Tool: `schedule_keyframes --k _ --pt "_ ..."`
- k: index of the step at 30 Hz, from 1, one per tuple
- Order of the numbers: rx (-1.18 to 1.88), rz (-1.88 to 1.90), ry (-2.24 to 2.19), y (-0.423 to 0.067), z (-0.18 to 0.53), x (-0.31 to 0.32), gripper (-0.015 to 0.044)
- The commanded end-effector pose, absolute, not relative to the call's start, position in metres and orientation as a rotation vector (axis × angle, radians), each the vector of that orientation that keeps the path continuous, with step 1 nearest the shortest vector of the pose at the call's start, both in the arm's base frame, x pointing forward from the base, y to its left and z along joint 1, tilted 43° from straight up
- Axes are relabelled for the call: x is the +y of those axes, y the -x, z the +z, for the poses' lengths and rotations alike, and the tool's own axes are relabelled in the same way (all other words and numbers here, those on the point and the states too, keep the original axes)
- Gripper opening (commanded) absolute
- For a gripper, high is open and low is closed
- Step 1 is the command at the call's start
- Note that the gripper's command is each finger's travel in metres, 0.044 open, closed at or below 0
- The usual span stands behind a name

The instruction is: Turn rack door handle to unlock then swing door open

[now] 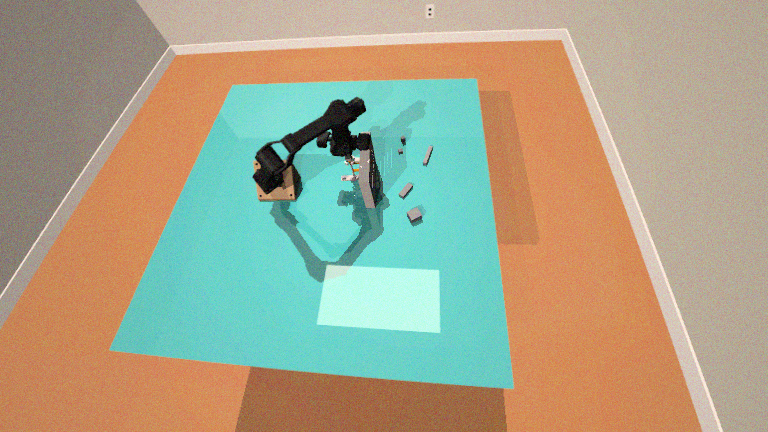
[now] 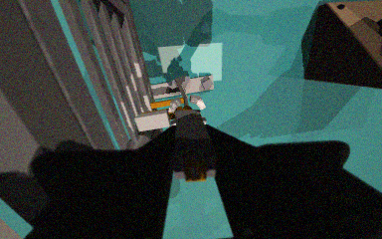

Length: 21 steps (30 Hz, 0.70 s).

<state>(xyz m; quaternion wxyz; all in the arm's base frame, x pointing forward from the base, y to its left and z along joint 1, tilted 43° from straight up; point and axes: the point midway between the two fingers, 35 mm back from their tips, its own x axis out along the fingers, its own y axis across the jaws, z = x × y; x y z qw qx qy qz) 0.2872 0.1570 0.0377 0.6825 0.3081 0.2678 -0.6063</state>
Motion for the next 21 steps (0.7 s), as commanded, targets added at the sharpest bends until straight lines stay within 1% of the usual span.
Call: schedule_keyframes --k 1,21 --pt "0.645 -1.333 -0.627 -0.284 0.039 0.155 0.0012" --pt "0.909 -1.138 -0.263 -0.261 0.048 0.141 0.0012"
